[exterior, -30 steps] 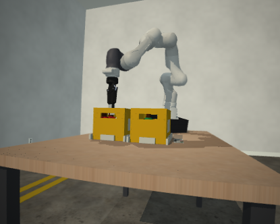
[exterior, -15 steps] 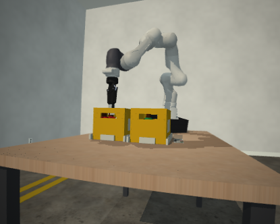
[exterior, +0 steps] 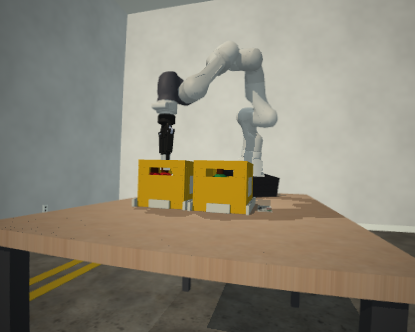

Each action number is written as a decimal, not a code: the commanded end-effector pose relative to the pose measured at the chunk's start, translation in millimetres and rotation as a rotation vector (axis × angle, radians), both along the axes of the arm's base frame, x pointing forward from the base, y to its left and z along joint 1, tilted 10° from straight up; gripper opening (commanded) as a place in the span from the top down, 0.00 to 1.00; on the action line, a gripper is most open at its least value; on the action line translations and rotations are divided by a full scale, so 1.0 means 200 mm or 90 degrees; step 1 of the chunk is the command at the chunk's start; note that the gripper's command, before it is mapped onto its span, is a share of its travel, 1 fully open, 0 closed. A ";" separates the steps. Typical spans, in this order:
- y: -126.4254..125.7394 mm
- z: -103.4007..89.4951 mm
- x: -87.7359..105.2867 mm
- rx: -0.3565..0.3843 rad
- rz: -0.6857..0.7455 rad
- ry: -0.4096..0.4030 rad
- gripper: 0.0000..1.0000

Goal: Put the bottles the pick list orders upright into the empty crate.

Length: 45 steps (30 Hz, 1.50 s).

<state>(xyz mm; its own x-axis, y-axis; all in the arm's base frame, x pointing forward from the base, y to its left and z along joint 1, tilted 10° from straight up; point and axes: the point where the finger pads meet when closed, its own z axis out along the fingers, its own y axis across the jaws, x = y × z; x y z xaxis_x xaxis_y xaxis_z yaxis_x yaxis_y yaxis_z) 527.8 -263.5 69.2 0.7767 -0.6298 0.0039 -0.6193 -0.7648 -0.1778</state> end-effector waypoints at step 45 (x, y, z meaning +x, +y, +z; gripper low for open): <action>-0.05 0.35 -0.04 -0.001 0.001 -0.002 1.00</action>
<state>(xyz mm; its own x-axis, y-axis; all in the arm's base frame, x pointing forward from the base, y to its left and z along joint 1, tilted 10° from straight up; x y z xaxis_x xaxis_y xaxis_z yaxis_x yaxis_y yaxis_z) 519.7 -269.9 130.2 0.7838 -0.6210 0.0032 -0.6106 -0.7716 -0.1784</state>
